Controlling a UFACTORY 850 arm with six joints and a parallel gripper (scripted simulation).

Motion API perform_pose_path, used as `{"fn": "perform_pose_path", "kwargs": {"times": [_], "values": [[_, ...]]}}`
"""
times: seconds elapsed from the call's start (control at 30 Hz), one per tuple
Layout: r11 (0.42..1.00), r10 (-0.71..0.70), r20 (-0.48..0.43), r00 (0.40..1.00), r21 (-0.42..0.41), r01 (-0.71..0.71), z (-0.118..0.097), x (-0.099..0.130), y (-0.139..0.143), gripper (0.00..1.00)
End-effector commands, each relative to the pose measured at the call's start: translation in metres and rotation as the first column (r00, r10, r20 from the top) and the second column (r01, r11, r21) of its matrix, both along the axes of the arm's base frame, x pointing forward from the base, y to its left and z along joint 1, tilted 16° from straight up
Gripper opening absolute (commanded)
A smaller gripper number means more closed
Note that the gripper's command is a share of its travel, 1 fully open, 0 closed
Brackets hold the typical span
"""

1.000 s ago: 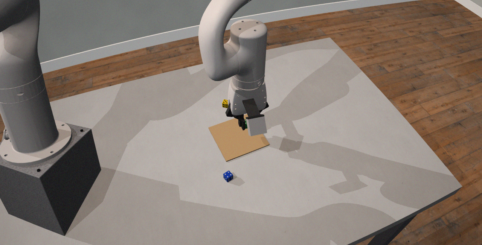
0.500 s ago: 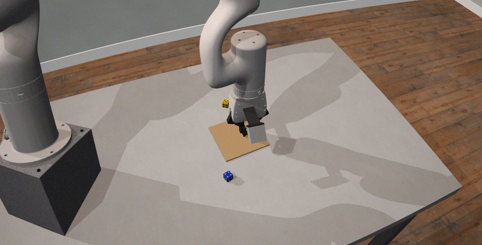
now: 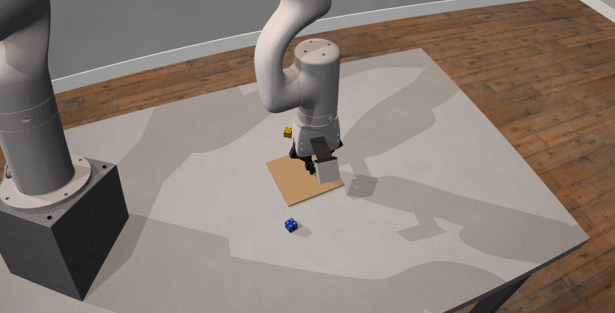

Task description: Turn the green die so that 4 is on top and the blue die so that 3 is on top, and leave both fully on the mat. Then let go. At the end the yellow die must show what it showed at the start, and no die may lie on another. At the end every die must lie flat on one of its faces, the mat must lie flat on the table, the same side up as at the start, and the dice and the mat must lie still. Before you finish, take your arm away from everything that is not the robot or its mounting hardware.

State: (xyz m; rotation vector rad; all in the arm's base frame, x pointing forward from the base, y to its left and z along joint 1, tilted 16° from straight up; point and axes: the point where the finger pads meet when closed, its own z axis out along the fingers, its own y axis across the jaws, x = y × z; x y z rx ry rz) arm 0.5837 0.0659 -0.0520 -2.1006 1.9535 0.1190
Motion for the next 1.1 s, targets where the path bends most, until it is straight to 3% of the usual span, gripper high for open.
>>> {"fn": "perform_pose_path", "kwargs": {"times": [0.0,1.07], "values": [[1.000,0.000,0.002,1.000,0.000,0.000,0.0007,0.0008,-0.0002,0.15],[1.000,0.000,0.002,1.000,0.000,0.000,-0.0021,0.0012,0.0006,0.15]]}}
